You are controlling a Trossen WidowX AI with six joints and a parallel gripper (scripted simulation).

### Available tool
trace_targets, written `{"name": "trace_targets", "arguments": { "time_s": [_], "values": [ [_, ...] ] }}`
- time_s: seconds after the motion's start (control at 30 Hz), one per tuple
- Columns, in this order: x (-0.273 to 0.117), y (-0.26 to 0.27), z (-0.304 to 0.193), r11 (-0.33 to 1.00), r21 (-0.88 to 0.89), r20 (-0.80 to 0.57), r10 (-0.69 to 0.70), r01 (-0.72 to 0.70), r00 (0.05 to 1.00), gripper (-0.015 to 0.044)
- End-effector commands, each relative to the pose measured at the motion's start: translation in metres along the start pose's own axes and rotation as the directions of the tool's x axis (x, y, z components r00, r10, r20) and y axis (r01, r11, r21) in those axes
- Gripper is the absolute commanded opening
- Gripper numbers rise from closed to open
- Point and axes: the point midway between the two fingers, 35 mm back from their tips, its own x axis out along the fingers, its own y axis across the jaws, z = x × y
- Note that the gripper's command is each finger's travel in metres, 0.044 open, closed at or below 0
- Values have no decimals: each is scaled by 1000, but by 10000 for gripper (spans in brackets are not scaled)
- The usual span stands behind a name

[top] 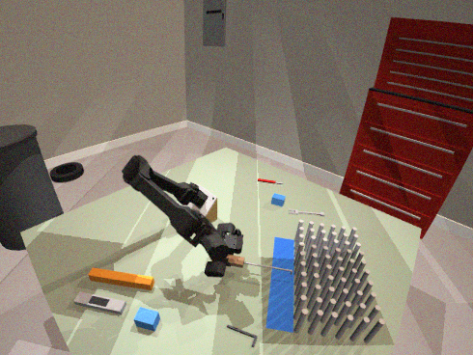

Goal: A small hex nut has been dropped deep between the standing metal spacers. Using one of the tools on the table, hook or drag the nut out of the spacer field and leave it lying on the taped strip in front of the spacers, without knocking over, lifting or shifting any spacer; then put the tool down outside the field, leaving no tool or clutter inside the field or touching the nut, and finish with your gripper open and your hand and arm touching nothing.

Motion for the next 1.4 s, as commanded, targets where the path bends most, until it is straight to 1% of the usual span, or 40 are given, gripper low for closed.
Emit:
{"name": "trace_targets", "arguments": {
  "time_s": [0.0,1.37],
  "values": [
    [2,0,4,1000,-2,6,4,-4,1000,0],
    [13,-2,30,1000,2,9,3,-3,1000,0]
  ]
}}
